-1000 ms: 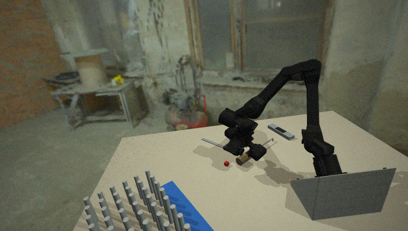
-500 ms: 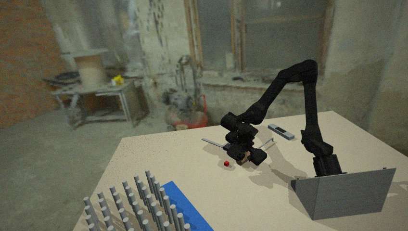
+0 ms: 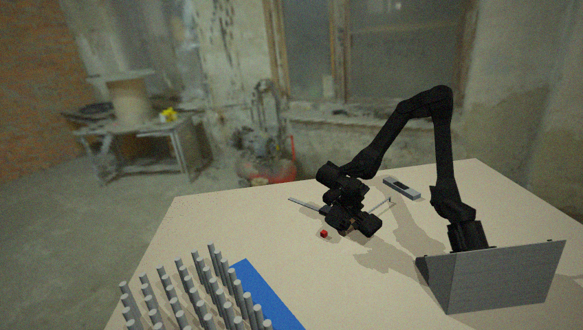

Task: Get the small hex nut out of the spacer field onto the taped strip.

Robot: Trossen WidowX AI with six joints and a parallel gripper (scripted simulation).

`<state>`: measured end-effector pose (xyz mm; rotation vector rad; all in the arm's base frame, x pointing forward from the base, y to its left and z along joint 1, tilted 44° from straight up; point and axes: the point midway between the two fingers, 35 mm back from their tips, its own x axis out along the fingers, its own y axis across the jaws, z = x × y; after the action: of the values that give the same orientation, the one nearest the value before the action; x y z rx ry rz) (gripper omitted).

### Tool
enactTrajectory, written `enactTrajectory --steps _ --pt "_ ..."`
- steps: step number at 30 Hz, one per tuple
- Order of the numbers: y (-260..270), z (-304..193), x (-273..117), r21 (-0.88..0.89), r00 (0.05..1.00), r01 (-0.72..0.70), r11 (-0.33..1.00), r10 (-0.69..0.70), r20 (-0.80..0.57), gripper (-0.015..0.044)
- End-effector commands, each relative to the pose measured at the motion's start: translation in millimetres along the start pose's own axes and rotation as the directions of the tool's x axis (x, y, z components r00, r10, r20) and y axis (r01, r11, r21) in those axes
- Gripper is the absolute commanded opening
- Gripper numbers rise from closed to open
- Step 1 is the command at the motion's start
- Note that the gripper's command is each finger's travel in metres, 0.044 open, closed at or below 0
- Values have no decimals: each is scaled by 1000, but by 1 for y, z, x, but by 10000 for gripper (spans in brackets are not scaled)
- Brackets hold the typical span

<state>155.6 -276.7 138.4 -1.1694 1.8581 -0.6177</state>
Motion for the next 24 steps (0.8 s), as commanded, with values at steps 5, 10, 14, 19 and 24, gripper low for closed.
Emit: enactTrajectory --steps 5,10,14,19,24 --pt "0 1 0 -5 1000 -2 1000 2 3 127" --pt "-3 4 -14 0 1000 -20 1000 20 14 0" --pt "-6 5 -27 3 999 -34 999 34 20 0" --pt "-11 4 -44 5 999 -46 999 46 23 0" --pt "-15 0 -62 5 998 -51 999 51 22 0"
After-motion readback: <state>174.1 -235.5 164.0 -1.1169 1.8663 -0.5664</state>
